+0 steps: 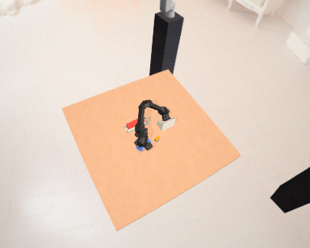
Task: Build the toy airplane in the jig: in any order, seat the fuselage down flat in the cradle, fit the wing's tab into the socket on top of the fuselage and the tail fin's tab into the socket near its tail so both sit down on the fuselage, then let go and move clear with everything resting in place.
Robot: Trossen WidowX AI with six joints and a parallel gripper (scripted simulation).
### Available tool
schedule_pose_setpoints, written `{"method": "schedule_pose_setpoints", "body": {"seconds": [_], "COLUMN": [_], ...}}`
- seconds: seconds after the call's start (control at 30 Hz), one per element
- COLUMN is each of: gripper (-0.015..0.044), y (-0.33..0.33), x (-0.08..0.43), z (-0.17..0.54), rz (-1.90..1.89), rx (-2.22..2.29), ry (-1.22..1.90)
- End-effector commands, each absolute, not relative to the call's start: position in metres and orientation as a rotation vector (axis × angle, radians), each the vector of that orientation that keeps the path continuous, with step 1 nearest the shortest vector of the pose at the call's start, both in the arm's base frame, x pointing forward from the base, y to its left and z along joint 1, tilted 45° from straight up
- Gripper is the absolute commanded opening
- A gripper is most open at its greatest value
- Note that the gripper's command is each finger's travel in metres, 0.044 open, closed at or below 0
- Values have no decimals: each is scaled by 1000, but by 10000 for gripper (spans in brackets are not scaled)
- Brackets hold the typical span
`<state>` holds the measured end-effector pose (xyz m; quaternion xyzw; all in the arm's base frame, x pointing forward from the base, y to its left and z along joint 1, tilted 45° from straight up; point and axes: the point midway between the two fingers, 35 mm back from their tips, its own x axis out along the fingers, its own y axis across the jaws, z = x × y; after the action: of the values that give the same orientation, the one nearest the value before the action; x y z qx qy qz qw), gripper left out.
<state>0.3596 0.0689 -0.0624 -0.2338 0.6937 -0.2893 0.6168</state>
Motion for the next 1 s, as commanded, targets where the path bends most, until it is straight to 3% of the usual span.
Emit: {"method": "schedule_pose_setpoints", "body": {"seconds": [0.0,0.6,0.97], "gripper": [0,0,0], "y": [78,115,96], "x": [363,363,363], "z": [-53,-10,10], "rz": [-665,-666,-556], "rx": [-526,-527,-622], "ry": [1592,1594,1646]}}
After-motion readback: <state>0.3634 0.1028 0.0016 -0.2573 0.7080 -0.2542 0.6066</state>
